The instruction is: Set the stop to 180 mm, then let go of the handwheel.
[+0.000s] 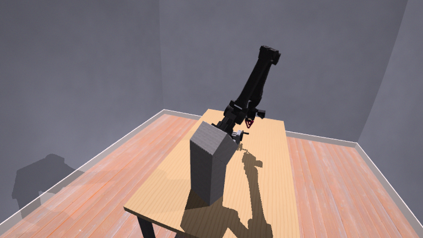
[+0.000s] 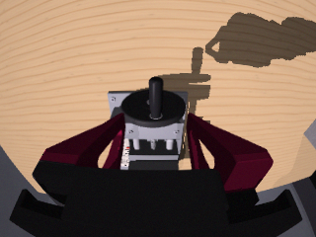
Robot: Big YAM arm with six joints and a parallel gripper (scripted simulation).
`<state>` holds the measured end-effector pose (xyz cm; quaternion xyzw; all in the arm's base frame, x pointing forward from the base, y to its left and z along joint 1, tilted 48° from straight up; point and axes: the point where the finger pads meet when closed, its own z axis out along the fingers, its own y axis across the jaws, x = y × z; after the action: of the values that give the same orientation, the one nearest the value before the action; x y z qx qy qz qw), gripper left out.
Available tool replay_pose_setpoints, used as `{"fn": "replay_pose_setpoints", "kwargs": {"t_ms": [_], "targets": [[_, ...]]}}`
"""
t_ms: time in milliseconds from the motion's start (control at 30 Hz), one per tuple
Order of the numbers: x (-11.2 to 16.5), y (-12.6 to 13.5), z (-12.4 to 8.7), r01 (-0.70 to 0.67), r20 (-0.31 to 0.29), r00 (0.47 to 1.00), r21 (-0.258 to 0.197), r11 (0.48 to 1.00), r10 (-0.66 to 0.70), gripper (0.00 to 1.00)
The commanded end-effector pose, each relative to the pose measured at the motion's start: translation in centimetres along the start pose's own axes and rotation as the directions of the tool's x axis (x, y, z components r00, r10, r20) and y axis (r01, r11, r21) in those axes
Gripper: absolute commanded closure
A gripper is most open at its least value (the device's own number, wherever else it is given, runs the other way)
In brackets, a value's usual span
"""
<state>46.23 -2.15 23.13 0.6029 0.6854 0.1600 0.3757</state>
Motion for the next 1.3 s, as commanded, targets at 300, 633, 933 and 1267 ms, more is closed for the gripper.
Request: {"fn": "replay_pose_setpoints", "kwargs": {"t_ms": [300,633,933,1267], "targets": [[-0.8,1.1,-0.6,-0.004,0.014,1.000,-0.029,1.000,0.005,0.47],[-0.8,1.0,1.3,-0.002,0.013,1.000,-0.019,1.000,0.002,0.47],[-0.9,1.3,4.3,-0.003,0.014,1.000,-0.024,1.000,0.003,0.47],[-0.9,1.0,6.6,-0.001,0.014,1.000,-0.019,1.000,0.001,0.47]]}}
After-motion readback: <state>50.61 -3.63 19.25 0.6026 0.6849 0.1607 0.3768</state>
